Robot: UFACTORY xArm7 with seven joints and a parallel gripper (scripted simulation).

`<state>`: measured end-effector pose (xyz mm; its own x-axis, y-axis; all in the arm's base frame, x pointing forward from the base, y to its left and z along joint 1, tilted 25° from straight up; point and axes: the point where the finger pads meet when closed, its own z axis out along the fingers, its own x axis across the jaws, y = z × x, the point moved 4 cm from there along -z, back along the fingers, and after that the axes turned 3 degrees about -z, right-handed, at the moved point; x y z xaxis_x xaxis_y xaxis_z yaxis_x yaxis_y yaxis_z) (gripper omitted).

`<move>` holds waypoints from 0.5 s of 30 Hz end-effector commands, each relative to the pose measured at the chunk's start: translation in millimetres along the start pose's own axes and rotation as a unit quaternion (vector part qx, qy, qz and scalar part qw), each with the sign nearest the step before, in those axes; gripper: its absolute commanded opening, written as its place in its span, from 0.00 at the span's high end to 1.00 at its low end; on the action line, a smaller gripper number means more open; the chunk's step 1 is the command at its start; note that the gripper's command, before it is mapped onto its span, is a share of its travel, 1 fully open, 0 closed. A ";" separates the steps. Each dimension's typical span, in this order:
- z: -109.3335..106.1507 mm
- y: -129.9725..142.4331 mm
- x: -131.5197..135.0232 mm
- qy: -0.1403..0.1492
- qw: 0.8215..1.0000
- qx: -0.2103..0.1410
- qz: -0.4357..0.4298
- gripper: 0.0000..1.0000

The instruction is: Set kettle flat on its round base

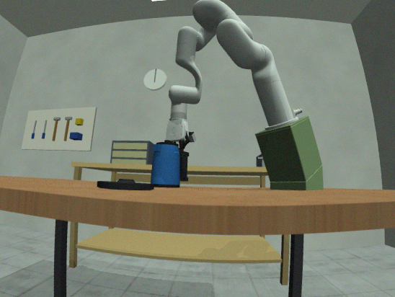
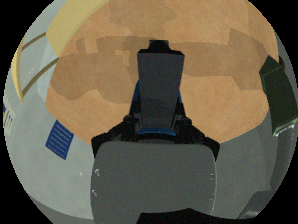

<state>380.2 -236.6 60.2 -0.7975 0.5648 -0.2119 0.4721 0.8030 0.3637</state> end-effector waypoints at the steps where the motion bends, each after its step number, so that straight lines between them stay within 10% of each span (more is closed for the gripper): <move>1: -1.1 -0.6 -1.3 -0.002 1.000 0.001 0.000 1.00; 15: -5.9 -0.6 -1.3 -0.002 1.000 0.001 0.000 1.00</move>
<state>379.3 -236.0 61.6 -0.7987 0.5639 -0.2099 0.4711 0.8031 0.3647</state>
